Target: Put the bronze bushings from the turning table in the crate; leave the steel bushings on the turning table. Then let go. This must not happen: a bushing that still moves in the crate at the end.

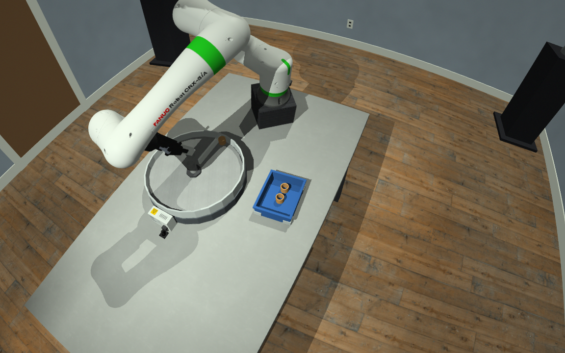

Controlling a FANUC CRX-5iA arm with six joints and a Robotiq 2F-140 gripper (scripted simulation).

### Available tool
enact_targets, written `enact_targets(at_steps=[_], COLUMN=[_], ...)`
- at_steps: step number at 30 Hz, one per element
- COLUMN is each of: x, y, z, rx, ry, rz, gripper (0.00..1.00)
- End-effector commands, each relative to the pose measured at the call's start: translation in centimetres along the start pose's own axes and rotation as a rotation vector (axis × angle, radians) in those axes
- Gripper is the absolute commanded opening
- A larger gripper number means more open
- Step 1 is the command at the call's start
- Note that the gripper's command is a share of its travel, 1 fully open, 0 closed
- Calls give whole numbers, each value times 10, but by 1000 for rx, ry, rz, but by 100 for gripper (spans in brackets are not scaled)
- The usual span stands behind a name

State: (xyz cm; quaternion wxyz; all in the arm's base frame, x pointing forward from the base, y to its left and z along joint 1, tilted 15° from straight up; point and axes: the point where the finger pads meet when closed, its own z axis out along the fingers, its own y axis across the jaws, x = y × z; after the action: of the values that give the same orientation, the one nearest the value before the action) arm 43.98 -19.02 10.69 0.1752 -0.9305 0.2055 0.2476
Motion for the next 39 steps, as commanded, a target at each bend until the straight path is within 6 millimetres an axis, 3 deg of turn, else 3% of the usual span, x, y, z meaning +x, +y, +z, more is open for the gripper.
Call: enact_targets(at_steps=[1,39], x=[7,10], y=[-2,-3], z=[-6,-4], rx=[1,1], ry=[-6,-6], rz=[1,1], gripper=[0,0])
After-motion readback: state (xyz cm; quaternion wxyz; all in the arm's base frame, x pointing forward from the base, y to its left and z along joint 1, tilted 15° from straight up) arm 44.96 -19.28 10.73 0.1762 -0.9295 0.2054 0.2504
